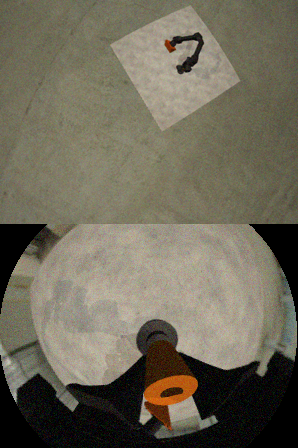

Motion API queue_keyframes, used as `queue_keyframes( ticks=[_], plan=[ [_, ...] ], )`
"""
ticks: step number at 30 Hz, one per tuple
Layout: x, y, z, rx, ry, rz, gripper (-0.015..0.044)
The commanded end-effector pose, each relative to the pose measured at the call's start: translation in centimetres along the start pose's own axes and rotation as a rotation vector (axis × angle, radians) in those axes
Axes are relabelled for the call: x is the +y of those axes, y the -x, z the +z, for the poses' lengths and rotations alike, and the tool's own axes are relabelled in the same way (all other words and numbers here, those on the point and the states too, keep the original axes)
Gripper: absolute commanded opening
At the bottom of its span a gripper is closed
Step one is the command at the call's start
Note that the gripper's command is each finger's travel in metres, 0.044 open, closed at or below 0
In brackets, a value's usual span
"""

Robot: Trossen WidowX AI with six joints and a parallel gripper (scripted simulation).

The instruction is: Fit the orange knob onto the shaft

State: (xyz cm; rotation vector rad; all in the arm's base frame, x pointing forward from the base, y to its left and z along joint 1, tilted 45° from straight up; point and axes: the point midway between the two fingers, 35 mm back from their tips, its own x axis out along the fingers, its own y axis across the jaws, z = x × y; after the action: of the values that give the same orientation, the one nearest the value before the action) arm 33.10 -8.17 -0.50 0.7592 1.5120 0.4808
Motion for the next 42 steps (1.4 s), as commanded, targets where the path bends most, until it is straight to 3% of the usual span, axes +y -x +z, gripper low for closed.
queue_keyframes(
  ticks=[1, 22, 30, 42],
  plan=[
    [0.11, 0.09, 0.13, -0.006, -0.005, -0.004, 0.0000],
    [0.03, 0.18, 0.00, -0.005, -0.005, -0.004, 0.0000],
    [-0.24, 0.31, -0.02, -0.006, -0.214, -0.004, 0.0000],
    [-0.19, -0.24, 0.01, -0.006, -0.214, -0.003, 0.0000]
  ],
)
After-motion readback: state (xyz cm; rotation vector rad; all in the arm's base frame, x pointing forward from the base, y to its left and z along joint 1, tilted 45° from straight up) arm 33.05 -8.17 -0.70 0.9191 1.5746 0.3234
